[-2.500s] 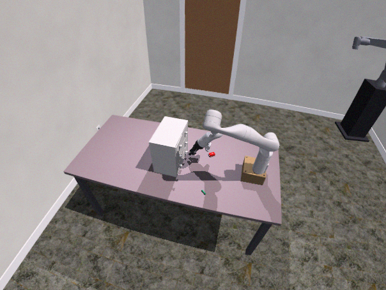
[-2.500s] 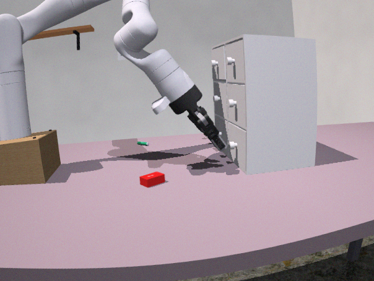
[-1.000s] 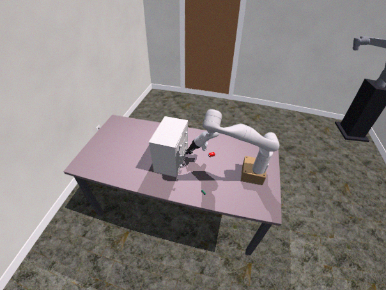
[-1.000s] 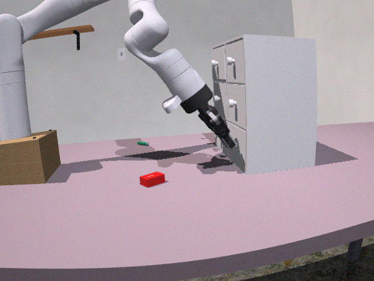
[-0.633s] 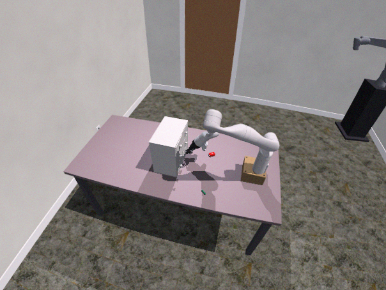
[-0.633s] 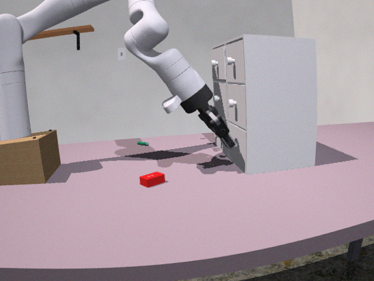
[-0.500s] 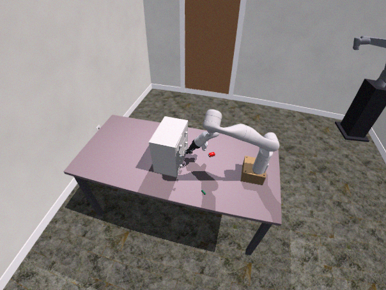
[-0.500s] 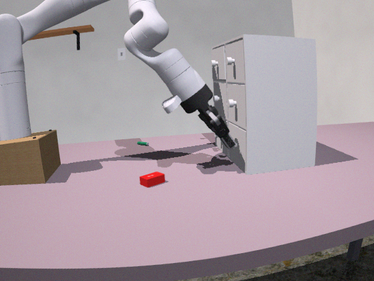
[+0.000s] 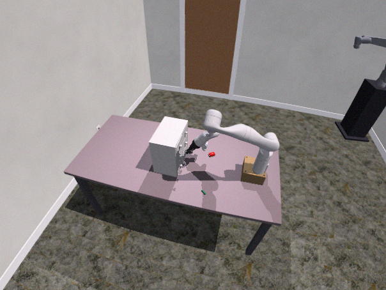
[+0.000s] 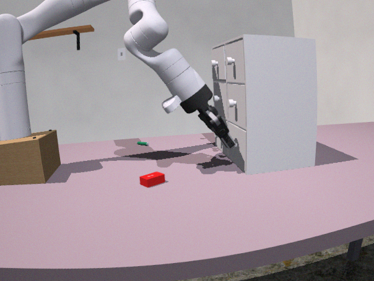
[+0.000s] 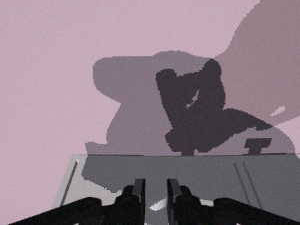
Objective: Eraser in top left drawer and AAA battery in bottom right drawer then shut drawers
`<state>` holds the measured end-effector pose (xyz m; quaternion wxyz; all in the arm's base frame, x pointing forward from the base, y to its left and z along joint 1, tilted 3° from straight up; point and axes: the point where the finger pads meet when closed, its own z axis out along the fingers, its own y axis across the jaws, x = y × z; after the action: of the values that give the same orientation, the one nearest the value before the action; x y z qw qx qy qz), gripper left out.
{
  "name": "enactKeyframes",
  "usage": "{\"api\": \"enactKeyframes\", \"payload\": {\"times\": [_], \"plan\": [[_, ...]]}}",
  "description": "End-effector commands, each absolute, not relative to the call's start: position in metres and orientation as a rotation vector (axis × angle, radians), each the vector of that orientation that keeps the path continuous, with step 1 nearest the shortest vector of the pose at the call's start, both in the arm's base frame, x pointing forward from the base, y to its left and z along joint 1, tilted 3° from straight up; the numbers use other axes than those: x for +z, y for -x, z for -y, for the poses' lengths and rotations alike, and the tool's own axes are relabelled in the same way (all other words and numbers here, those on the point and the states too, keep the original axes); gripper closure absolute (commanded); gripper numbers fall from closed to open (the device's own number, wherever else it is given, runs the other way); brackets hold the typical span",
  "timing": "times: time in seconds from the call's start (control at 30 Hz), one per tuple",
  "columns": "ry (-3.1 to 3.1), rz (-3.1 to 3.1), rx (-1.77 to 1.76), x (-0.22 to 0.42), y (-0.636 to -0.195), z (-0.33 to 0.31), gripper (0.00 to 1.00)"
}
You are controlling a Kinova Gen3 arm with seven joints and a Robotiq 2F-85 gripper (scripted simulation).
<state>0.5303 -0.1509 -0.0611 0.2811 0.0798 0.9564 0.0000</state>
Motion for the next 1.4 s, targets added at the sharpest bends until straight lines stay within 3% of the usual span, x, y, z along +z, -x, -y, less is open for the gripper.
{"api": "enactKeyframes", "payload": {"times": [0.0,1.37], "plan": [[-0.214,-2.562,0.000,-0.060,-0.530,0.151,0.87],[-0.214,-2.562,0.000,-0.059,-0.492,0.145,0.87]]}}
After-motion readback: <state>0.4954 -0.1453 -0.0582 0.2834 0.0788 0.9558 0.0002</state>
